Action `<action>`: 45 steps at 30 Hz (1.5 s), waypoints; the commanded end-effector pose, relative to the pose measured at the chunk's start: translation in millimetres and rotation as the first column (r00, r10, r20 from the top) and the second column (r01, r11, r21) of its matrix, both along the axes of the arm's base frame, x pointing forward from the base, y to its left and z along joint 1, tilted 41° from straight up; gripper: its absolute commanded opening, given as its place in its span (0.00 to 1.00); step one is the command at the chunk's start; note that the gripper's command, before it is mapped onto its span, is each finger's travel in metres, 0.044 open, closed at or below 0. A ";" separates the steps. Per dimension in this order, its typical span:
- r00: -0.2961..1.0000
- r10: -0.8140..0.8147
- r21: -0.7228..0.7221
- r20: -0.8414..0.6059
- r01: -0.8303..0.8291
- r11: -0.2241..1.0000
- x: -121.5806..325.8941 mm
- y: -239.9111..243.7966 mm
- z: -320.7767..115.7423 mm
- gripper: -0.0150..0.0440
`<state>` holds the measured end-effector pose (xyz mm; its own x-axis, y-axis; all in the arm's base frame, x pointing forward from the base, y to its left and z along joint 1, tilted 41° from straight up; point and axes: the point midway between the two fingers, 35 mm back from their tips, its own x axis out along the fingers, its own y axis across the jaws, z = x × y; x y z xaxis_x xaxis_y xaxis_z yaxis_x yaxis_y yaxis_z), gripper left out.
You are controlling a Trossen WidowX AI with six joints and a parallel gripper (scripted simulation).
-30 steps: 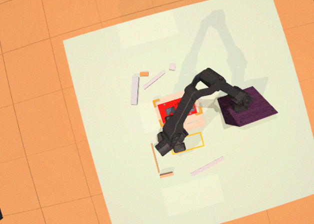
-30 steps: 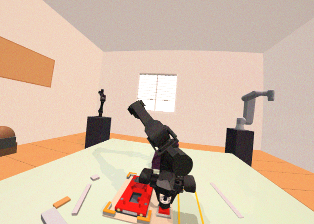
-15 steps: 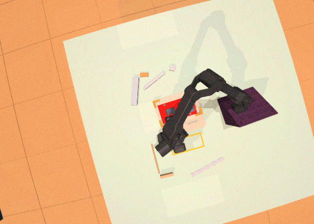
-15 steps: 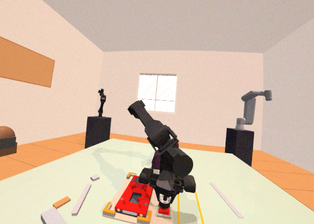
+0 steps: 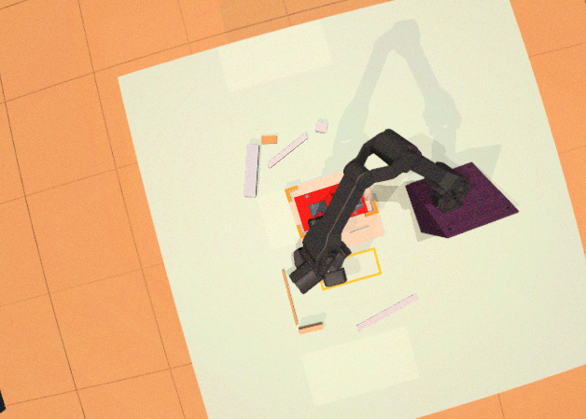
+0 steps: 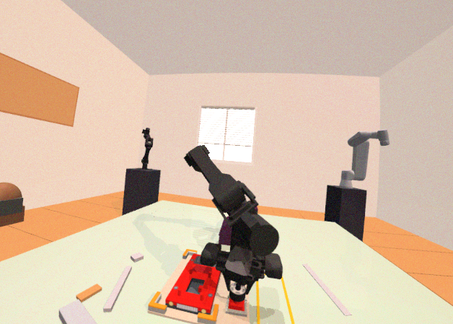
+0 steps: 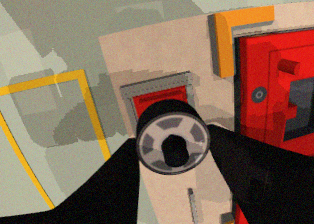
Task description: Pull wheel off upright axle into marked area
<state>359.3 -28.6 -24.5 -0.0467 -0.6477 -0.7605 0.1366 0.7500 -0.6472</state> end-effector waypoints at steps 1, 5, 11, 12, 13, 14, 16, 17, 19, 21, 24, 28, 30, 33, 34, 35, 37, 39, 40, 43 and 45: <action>1.000 0.014 0.002 0.007 -0.014 1.000 0.9 8.3 6.6 0.25; 1.000 0.014 0.002 0.007 -0.014 1.000 0.9 9.2 7.6 0.25; 1.000 0.015 0.002 0.007 -0.015 1.000 1.0 10.5 9.1 0.25; 1.000 0.015 0.002 0.007 -0.015 1.000 1.0 10.7 9.3 0.25; 1.000 0.015 0.002 0.007 -0.015 1.000 1.0 10.9 9.6 0.25; 1.000 0.015 0.002 0.007 -0.015 1.000 1.0 11.1 9.8 0.25; 1.000 0.016 0.002 0.007 -0.016 1.000 1.0 11.6 10.3 0.25; 1.000 0.016 0.002 0.007 -0.016 1.000 1.0 11.8 10.6 0.25; 1.000 0.016 0.002 0.007 -0.016 1.000 1.0 12.2 11.1 0.25; 1.000 0.016 0.002 0.007 -0.016 1.000 1.0 12.7 11.6 0.25; 1.000 0.017 0.002 0.008 -0.017 1.000 1.1 13.3 12.3 0.25; 1.000 0.017 0.002 0.008 -0.017 1.000 1.1 14.2 13.3 0.25; 1.000 0.017 0.002 0.008 -0.017 1.000 1.1 14.6 13.8 0.25; 1.000 0.018 0.002 0.008 -0.018 1.000 1.1 15.3 14.6 0.25; 1.000 0.018 0.002 0.008 -0.018 1.000 1.1 15.5 14.8 0.25; 1.000 0.018 0.002 0.008 -0.018 1.000 1.1 15.7 15.1 0.25; 1.000 0.018 0.002 0.008 -0.018 1.000 1.1 16.1 15.6 0.25; 1.000 0.018 0.002 0.008 -0.018 1.000 1.1 16.6 16.1 0.25; 1.000 0.019 0.002 0.008 -0.019 1.000 1.1 16.8 16.3 0.25; 1.000 0.019 0.002 0.008 -0.019 1.000 1.1 17.4 17.1 0.25; 1.000 0.019 0.002 0.008 -0.019 1.000 1.1 17.8 17.5 0.25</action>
<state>359.7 -12.5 -8.7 -0.0316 -0.6493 -0.7598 0.1207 0.7522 -0.6478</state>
